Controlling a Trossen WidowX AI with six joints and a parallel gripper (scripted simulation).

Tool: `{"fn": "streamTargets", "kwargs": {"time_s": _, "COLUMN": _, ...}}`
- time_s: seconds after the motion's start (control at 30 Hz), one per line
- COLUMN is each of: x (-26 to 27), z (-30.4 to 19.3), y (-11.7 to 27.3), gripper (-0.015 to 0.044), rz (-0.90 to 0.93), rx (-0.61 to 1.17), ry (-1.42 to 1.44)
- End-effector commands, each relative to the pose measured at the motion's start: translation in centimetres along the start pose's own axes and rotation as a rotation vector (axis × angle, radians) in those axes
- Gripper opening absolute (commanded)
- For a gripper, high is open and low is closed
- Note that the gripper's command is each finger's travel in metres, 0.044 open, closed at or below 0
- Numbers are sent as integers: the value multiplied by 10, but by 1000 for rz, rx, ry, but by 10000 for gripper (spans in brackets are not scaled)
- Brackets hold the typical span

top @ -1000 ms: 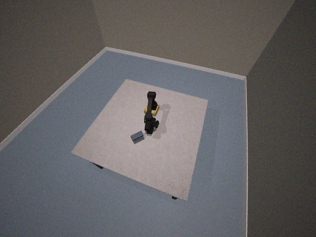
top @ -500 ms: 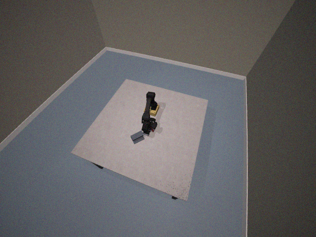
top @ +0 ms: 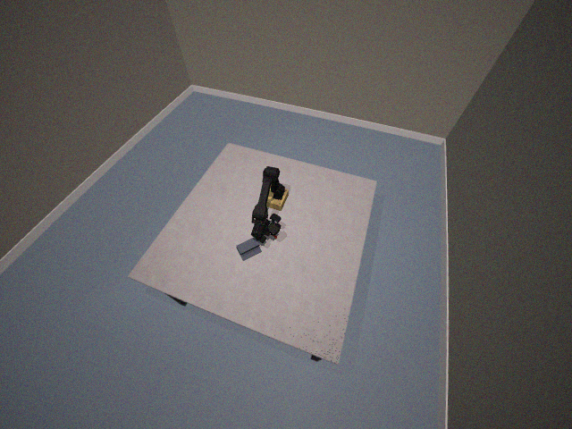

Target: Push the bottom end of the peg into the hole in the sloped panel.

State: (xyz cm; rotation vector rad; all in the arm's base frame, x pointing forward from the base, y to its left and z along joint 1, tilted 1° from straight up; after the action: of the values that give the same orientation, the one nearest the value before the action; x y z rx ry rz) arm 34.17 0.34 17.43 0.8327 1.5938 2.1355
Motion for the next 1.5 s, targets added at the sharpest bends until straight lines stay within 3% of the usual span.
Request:
{"fn": "streamTargets", "kwargs": {"time_s": 0.0, "x": -4, "z": -5, "y": -1, "gripper": 0, "rz": 19, "rx": -14, "ry": -71}}
{"fn": "streamTargets", "kwargs": {"time_s": 1.47, "x": -41, "z": -54, "y": 3, "gripper": 0, "rz": 158, "rx": -144, "ry": -714}}
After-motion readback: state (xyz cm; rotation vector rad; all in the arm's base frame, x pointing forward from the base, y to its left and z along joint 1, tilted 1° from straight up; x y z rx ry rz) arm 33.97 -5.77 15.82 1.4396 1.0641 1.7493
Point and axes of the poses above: the point midway between the two fingers, 35 mm back from their tips, its own y axis back along the fingers, its own x axis across the jaws, z = x × y, the point moved 10 cm from there along y, back along the fingers, and after that the axes turned 14 degrees about -y, right-handed, at the moved point
